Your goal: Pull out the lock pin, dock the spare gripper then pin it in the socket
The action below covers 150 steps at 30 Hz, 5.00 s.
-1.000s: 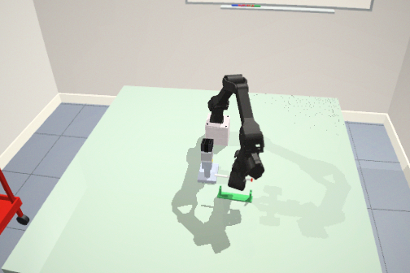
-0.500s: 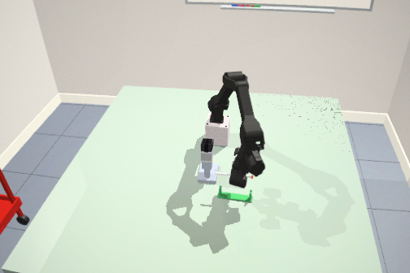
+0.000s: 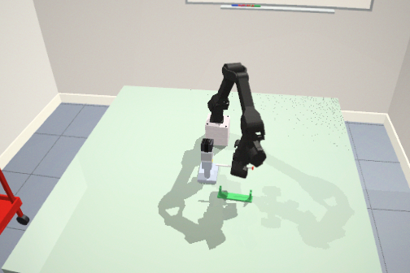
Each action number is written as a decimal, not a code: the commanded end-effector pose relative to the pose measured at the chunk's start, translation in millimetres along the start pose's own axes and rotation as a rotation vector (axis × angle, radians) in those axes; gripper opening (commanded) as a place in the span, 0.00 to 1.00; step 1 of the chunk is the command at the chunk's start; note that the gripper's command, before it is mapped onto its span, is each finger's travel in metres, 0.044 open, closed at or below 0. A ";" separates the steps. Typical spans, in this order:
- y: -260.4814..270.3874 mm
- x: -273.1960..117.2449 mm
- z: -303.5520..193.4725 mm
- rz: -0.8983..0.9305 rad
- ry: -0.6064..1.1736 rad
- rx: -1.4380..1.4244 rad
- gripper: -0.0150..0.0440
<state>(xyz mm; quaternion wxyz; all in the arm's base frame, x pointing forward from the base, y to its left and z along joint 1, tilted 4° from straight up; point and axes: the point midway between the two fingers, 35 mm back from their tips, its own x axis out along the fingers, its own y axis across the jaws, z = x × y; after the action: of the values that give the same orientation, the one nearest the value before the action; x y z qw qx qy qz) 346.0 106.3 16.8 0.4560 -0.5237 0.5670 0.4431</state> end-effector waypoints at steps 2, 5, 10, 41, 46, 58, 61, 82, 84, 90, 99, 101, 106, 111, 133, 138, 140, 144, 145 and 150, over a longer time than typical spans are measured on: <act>11.8 -2.2 -1.6 -0.001 -0.003 -0.001 0.25; 19.6 -3.1 -2.8 -0.002 -0.003 -0.005 0.25; 32.9 -4.1 -5.1 -0.002 -0.004 -0.012 0.25; 54.8 44.6 1.9 0.001 -0.008 -0.028 0.25; 54.8 44.9 -3.9 0.001 -0.008 -0.026 0.25; 55.0 48.1 -12.1 -0.002 -0.008 -0.025 0.25; 54.9 48.4 -13.3 -0.003 -0.008 -0.025 0.25; 54.5 52.2 -26.2 -0.008 -0.008 -0.023 0.25; 54.4 52.4 -26.9 -0.008 -0.008 -0.023 0.25; 54.3 53.6 -31.0 -0.009 -0.009 -0.023 0.25; 54.0 55.0 -36.1 -0.011 -0.009 -0.022 0.25; 54.0 55.4 -37.6 -0.011 -0.009 -0.022 0.25; 53.8 56.3 -40.8 -0.012 -0.009 -0.022 0.25; 52.9 57.0 -43.3 -0.013 -0.009 -0.022 0.25; 53.0 60.7 -56.7 -0.014 -0.009 -0.021 0.25; 53.0 61.6 -60.3 -0.015 -0.009 -0.021 0.25; 53.0 61.7 -60.5 -0.015 -0.009 -0.021 0.25; 53.0 61.7 -60.5 -0.015 -0.009 -0.021 0.25; 52.8 61.4 -59.6 -0.013 -0.013 -0.016 0.30; 52.8 61.4 -59.6 -0.013 -0.013 -0.016 0.52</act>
<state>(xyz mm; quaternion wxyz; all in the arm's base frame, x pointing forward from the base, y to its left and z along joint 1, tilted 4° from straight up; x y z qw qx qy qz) 287.7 39.4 -30.8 0.4580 -0.5279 0.5572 0.4484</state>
